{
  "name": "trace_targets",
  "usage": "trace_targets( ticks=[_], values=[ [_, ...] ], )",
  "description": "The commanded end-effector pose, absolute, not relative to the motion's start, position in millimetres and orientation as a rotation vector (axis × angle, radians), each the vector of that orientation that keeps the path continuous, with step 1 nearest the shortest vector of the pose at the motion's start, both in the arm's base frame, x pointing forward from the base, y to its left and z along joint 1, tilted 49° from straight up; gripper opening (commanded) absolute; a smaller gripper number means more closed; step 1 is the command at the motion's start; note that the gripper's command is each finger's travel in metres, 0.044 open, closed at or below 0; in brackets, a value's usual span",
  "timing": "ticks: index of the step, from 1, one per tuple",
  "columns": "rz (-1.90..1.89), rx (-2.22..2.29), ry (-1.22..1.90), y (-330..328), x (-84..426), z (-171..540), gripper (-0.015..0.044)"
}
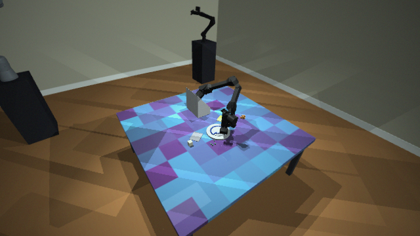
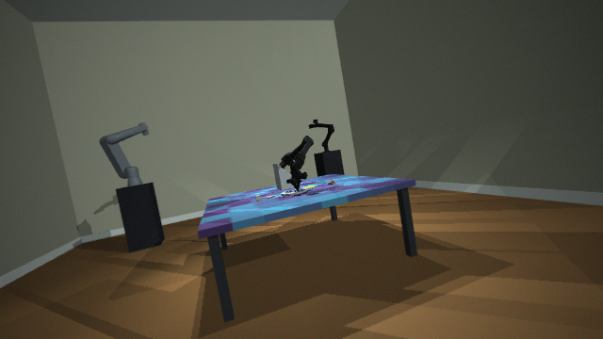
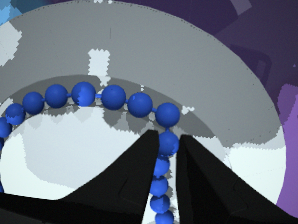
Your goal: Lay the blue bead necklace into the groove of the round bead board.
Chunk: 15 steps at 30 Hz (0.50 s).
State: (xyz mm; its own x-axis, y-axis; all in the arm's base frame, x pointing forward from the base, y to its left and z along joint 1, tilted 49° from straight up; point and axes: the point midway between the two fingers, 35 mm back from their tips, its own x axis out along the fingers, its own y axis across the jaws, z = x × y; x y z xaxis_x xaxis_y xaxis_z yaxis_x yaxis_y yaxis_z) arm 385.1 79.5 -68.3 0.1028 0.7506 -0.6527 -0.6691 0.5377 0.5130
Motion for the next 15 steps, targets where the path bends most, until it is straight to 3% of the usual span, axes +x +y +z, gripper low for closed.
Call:
trace_targets(
  ticks=[1, 15],
  values=[
    [1.051, 0.096, 1.027, 79.3, 385.0, -67.8, 0.0],
    [1.051, 0.103, 1.03, 71.6, 394.0, -66.6, 0.0]
  ],
)
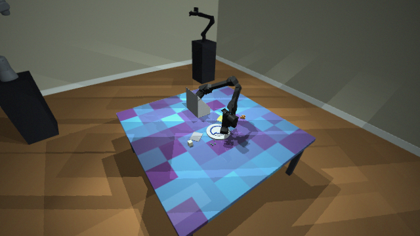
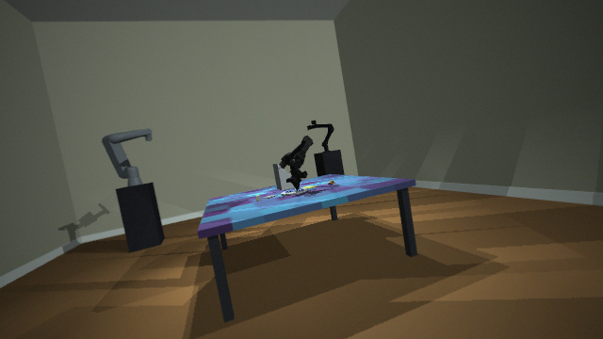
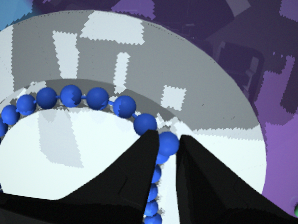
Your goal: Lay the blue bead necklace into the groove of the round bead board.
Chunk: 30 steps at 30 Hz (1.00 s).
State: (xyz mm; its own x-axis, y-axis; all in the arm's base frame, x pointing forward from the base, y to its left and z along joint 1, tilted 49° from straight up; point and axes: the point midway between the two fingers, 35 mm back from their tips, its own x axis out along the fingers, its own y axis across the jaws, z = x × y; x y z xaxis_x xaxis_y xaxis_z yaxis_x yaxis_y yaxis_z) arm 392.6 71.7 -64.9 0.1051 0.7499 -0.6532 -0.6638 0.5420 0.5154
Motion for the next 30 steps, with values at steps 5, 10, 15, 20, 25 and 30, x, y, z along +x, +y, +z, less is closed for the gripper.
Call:
trace_targets(
  ticks=[5, 10, 15, 20, 25, 30],
  values=[
    [1.051, 0.103, 1.03, 75.5, 394.5, -69.8, 0.0],
    [1.052, 0.103, 1.03, 78.2, 394.8, -72.1, 0.0],
    [1.049, 0.095, 1.026, 75.4, 395.2, -69.8, 0.0105],
    [1.049, 0.095, 1.026, 75.4, 395.2, -69.8, 0.0236],
    [1.05, 0.097, 1.027, 74.2, 394.8, -68.8, 0.0368],
    [1.051, 0.102, 1.03, 71.8, 394.3, -67.1, 0.044]
  ],
)
